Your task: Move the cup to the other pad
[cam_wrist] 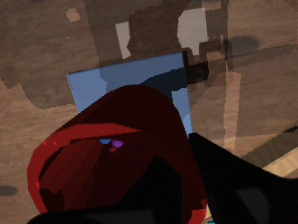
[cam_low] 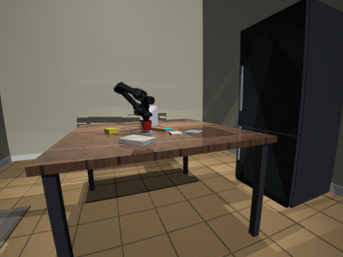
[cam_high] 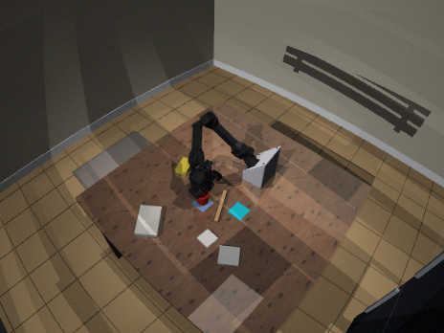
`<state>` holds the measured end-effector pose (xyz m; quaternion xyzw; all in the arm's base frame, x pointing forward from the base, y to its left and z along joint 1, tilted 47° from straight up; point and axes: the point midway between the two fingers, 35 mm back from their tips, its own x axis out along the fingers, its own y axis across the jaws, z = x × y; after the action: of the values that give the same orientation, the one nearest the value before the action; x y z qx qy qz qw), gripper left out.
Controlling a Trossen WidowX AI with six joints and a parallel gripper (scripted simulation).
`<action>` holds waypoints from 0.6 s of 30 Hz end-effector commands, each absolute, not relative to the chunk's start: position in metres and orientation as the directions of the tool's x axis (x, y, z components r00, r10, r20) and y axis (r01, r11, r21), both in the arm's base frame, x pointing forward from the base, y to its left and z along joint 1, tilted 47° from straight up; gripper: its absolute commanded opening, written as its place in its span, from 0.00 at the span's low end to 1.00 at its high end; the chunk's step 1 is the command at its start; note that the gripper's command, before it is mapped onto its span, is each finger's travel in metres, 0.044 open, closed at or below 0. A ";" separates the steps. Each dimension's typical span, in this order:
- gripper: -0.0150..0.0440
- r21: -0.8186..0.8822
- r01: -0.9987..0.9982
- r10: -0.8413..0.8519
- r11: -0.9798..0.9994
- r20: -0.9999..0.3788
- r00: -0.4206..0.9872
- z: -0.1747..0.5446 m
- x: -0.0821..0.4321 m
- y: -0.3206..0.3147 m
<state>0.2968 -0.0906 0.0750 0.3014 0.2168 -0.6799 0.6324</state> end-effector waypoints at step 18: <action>0.25 0.087 0.991 -0.730 -0.100 -0.683 -0.013 0.093 0.298 -0.068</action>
<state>0.2976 -0.0683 0.0938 0.3010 0.2165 -0.6783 0.6344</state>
